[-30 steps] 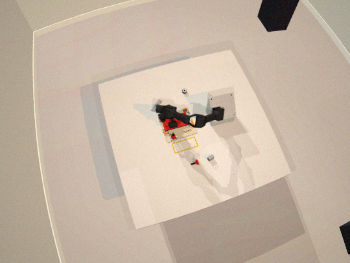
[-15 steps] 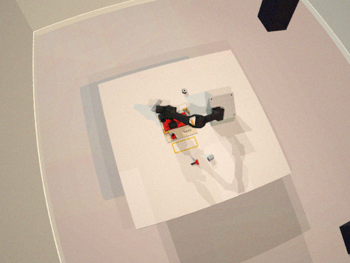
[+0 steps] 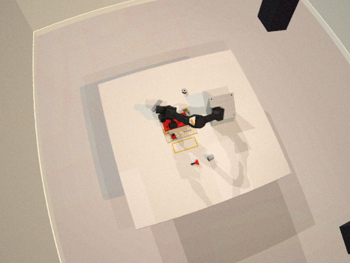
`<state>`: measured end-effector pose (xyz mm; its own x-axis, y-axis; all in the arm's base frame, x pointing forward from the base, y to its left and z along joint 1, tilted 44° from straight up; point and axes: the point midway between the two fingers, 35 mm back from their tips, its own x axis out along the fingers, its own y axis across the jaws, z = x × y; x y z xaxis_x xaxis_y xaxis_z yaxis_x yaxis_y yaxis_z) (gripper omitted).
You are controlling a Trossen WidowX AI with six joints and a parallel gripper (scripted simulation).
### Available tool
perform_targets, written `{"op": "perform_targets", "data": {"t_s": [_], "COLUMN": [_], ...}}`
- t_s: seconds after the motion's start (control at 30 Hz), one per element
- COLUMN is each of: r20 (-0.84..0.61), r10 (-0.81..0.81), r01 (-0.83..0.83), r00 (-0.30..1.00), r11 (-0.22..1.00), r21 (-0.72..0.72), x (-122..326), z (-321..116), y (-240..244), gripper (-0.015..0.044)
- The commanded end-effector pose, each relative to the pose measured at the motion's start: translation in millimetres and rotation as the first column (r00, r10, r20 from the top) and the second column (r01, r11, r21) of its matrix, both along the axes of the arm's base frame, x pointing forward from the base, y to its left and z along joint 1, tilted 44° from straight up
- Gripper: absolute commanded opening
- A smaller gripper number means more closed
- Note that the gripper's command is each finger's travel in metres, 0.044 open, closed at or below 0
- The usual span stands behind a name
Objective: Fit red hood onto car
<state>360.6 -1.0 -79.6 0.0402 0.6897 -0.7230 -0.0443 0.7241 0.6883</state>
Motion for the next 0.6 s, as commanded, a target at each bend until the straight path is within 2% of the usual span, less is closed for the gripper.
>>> {"op": "perform_targets", "data": {"t_s": [0.0,0.37,0.57], "r20": [0.000,0.000,0.000], "r10": [0.000,0.000,0.000], "r01": [0.000,0.000,0.000], "r00": [1.000,1.000,1.000], "r11": [1.000,1.000,1.000], "r21": [0.000,0.000,-0.002], "x": [0.1,0.1,0.7], "z": [0.1,0.1,7.6], "y": [0.0,0.0,-7.8], "gripper": [0.0157,0.0440,0.0440]}}
